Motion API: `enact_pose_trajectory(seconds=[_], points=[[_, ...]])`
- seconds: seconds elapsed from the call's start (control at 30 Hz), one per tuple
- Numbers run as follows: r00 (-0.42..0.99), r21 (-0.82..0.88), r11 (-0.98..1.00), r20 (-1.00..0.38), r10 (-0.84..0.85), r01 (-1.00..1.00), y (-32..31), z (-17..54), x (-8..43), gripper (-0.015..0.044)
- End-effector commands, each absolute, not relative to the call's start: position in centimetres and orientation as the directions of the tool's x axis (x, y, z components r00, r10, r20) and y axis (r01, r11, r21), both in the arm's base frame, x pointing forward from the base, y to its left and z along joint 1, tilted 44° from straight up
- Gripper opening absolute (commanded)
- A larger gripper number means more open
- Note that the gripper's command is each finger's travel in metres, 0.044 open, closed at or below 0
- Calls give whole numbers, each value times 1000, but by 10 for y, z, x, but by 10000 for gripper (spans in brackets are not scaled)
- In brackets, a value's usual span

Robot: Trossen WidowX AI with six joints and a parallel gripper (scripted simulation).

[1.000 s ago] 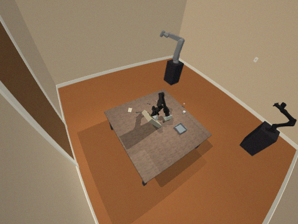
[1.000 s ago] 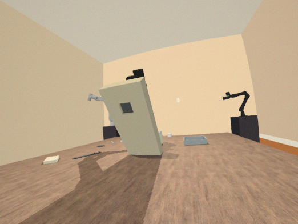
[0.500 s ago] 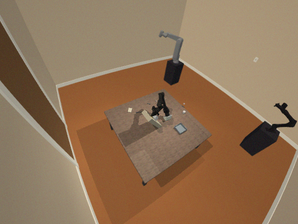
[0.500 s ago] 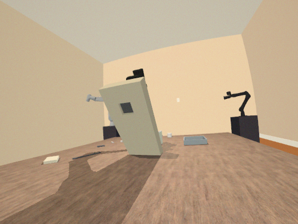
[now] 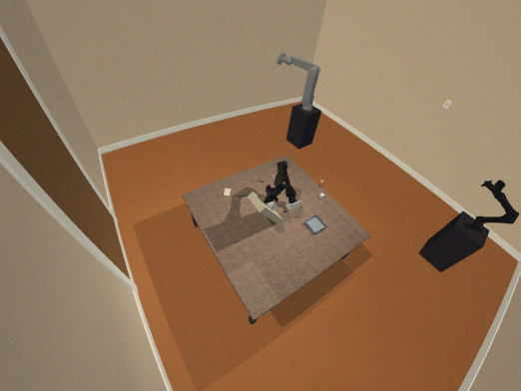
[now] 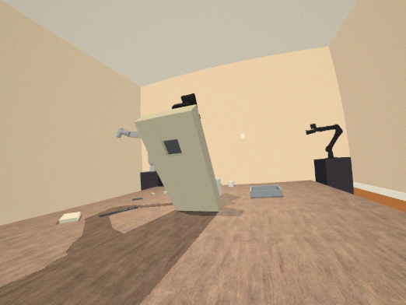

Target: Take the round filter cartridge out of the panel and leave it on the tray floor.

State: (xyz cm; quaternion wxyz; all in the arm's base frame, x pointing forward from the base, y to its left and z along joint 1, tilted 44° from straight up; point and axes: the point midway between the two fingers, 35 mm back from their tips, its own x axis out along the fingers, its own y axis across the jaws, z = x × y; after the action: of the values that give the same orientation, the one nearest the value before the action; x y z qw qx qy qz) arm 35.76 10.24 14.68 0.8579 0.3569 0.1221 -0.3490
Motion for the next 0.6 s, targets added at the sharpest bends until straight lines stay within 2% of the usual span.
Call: enact_pose_trajectory(seconds=[0.0, 0.57], points=[[726, 525, 503, -461, -510, 686, 102, 146, 357, 99], [727, 525, 503, -460, -510, 686, 101, 145, 361, 99]])
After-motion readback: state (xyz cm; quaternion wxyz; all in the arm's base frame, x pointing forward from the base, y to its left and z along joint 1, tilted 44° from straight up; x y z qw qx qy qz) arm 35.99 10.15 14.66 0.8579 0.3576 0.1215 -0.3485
